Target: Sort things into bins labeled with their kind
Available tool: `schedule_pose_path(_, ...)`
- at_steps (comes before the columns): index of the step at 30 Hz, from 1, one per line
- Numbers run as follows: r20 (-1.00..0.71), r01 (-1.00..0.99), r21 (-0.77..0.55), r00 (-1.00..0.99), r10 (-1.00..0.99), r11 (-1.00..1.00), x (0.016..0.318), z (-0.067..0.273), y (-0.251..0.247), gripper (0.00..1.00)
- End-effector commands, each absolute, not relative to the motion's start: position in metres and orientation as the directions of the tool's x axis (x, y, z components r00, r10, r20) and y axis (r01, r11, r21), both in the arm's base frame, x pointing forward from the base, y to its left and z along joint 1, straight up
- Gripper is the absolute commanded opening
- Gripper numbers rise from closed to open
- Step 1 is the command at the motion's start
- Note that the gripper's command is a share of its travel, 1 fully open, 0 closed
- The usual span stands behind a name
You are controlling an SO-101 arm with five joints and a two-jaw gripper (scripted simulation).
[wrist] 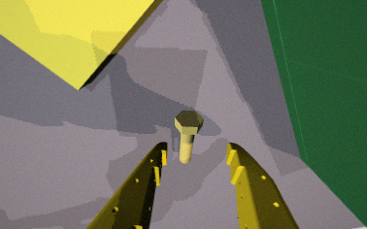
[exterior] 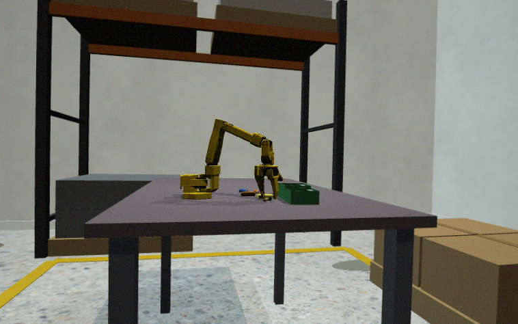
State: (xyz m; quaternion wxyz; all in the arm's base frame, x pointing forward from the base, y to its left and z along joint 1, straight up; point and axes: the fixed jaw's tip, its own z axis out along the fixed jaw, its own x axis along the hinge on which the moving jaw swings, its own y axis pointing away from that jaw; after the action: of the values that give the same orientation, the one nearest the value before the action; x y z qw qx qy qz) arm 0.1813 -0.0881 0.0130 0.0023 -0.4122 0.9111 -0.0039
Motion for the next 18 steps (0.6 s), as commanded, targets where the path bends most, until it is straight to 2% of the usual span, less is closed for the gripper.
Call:
schedule_pose_path(1, -0.009, -0.749, -0.036, -0.662, -0.75, 0.661, 0.1839, 0.0159, -0.091, 0.22)
schedule_pose_path(18, -0.006, -0.749, -0.022, -0.662, -0.749, 0.662, 0.1834, 0.0099, -0.0907, 0.22)
